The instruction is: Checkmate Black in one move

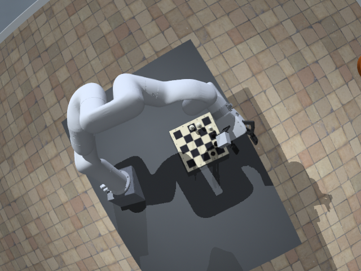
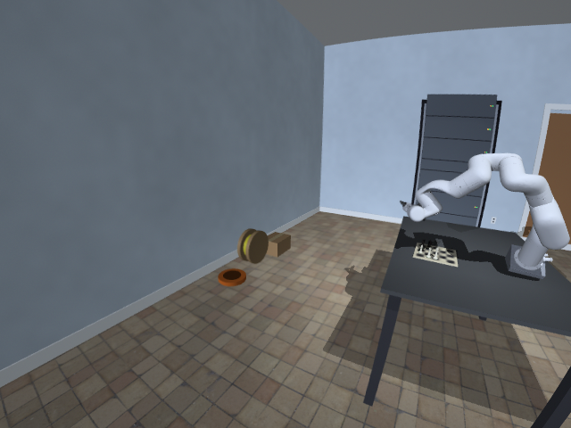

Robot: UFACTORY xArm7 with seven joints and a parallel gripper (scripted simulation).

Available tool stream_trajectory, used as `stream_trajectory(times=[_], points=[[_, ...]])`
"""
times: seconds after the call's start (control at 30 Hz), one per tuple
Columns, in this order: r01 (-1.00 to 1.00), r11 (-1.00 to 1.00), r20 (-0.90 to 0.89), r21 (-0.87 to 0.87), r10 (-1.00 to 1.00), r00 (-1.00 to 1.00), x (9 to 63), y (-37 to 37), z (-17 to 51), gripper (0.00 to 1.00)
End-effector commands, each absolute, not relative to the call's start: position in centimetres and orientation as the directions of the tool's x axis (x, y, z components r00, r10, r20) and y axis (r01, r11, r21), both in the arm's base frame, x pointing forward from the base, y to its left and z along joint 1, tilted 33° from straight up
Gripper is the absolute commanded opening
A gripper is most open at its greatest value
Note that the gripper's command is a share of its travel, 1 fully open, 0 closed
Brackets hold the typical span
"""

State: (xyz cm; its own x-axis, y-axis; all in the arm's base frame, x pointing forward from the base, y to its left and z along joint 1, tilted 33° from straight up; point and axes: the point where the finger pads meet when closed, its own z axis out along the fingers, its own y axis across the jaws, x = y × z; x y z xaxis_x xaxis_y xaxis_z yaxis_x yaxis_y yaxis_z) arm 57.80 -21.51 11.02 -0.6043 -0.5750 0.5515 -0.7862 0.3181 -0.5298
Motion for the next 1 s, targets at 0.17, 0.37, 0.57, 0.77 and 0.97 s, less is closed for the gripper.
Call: stream_trajectory(times=[0.17,0.37,0.57,0.77,0.97], points=[[-0.783,0.320,0.550,-0.533,-0.572,-0.608,57.8,-21.7,11.2,1.00],[-0.783,0.320,0.550,-0.533,-0.572,-0.608,57.8,-21.7,11.2,1.00],[-0.784,0.319,0.551,-0.532,-0.573,-0.607,57.8,-21.6,11.3,1.00],[-0.833,0.274,0.586,-0.480,-0.607,-0.537,57.4,-15.8,12.2,1.00],[-0.904,0.186,0.642,-0.384,-0.650,-0.406,55.1,-7.0,13.8,1.00]])
